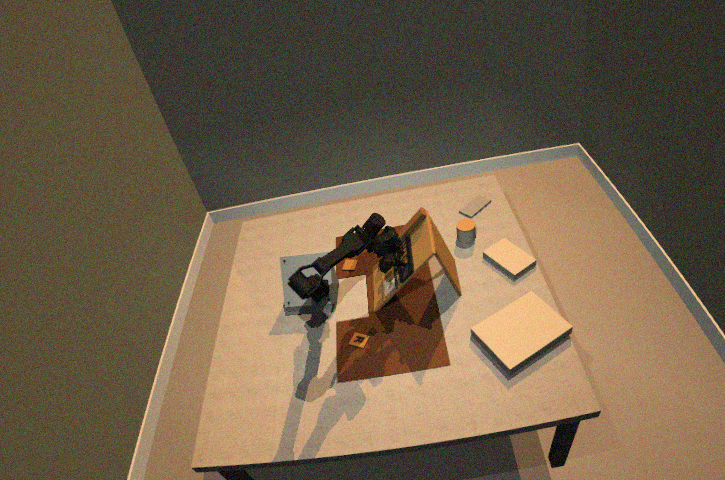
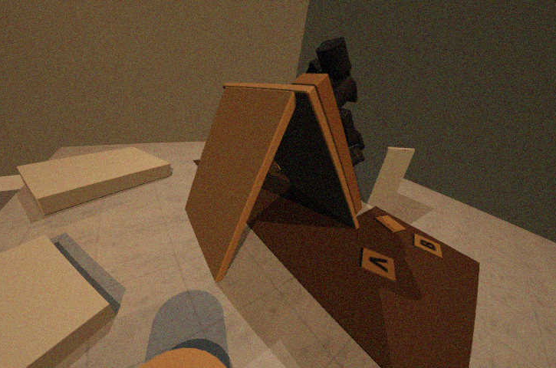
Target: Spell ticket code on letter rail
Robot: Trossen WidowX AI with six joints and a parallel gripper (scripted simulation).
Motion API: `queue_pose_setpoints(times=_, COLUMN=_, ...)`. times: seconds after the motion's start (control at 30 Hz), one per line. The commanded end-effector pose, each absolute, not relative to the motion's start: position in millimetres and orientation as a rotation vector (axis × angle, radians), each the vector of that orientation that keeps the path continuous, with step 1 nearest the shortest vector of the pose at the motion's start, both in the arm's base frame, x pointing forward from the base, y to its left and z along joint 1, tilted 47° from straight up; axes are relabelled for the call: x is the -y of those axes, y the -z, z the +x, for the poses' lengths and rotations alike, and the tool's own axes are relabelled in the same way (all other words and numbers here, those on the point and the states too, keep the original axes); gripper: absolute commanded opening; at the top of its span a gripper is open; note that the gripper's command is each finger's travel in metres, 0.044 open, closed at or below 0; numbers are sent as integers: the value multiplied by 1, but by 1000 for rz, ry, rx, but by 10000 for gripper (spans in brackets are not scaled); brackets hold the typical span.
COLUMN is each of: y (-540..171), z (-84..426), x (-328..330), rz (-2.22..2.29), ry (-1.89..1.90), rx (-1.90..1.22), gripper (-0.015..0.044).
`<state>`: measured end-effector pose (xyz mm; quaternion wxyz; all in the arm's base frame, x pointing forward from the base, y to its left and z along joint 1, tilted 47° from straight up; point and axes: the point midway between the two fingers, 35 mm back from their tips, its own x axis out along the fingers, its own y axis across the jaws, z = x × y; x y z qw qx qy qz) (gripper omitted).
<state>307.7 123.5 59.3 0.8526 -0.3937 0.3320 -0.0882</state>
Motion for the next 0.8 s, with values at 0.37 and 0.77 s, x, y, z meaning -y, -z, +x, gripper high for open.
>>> queue_pose_setpoints(times=0.37, y=-67, z=297, x=-130, rz=-823, ry=190, rx=-695, gripper=295)
queue_pose_setpoints(times=0.77, y=-68, z=289, x=-133, rz=-823, ry=190, rx=-696, gripper=295)
